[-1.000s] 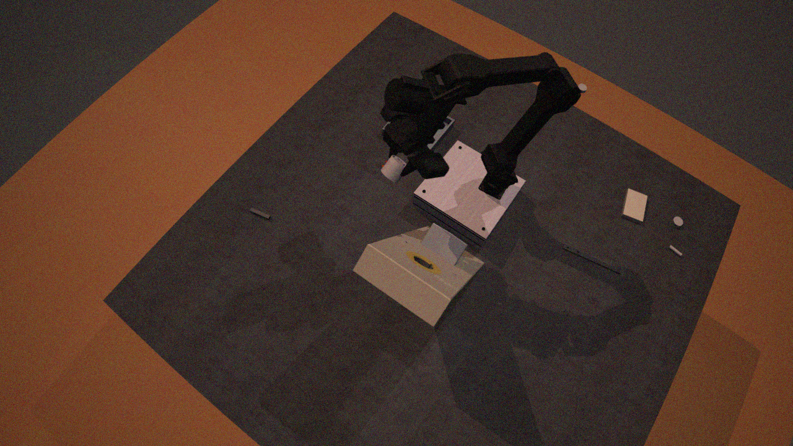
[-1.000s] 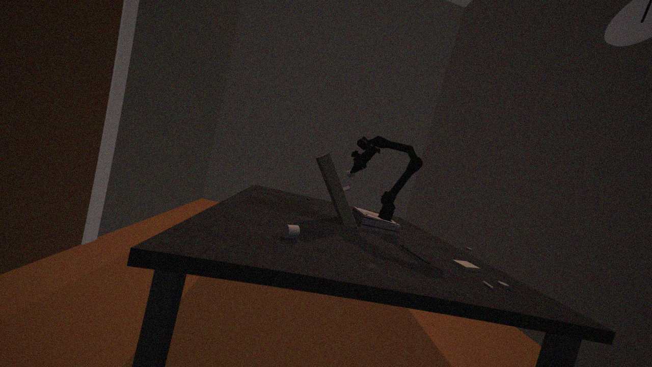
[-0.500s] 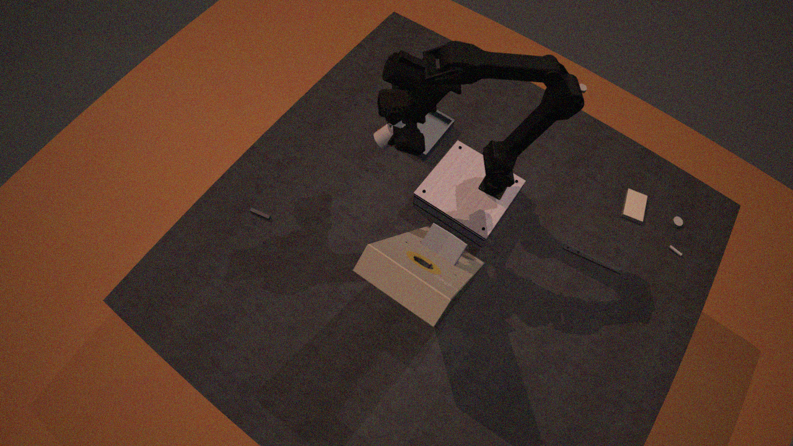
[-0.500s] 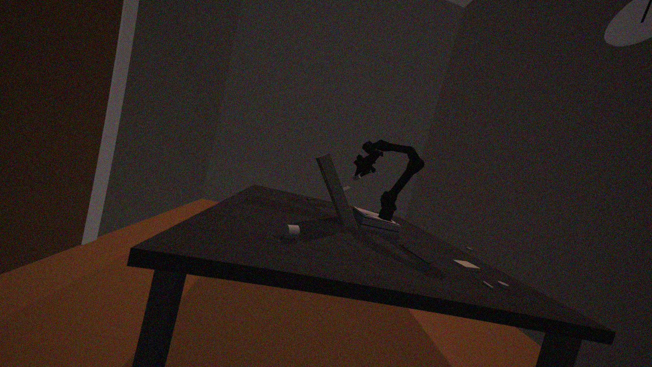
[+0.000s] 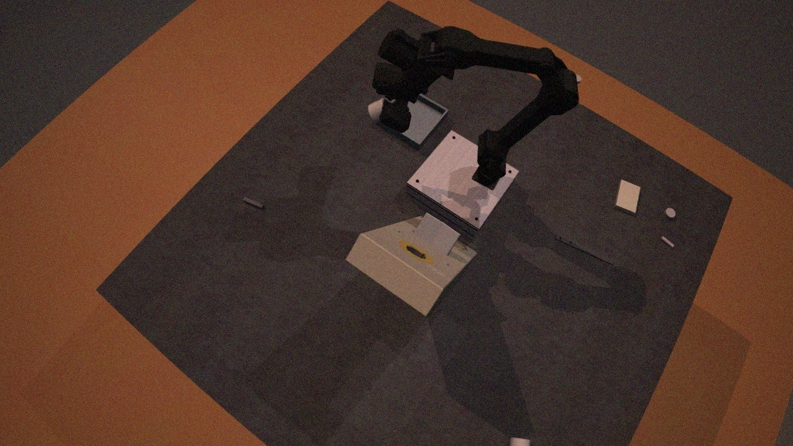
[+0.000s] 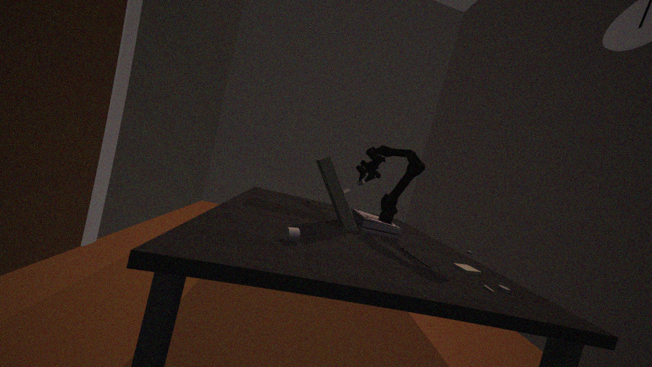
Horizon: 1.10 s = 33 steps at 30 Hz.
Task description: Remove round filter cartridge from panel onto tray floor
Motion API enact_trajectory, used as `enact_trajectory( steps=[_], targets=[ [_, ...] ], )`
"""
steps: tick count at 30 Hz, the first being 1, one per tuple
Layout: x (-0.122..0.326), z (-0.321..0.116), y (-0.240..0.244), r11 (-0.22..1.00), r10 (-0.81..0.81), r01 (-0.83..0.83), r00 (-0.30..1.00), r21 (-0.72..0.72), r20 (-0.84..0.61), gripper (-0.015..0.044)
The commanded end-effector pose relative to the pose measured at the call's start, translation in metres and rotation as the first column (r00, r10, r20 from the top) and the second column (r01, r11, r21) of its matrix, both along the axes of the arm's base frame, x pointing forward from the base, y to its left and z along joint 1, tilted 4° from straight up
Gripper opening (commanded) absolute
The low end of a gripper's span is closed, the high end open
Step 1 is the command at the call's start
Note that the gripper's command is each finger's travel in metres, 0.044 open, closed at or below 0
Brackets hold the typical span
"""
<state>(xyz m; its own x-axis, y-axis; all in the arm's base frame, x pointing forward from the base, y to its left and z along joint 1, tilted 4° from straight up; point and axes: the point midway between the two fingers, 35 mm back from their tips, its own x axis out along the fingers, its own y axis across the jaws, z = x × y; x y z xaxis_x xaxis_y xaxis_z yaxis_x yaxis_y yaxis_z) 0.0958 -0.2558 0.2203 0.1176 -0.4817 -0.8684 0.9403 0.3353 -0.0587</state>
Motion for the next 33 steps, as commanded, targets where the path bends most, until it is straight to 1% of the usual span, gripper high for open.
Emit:
enact_trajectory(
  steps=[1,17,33],
  targets=[
    [-0.015,-0.009,-0.007,0.998,-0.056,0.056,0.998,-0.009,0.001,0.0000],
    [-0.088,-0.059,-0.024,0.950,-0.311,0.311,0.951,-0.027,0.004,0.0000],
    [-0.162,-0.111,-0.011,0.835,-0.548,0.548,0.836,-0.042,0.007,0.0000]
  ],
)
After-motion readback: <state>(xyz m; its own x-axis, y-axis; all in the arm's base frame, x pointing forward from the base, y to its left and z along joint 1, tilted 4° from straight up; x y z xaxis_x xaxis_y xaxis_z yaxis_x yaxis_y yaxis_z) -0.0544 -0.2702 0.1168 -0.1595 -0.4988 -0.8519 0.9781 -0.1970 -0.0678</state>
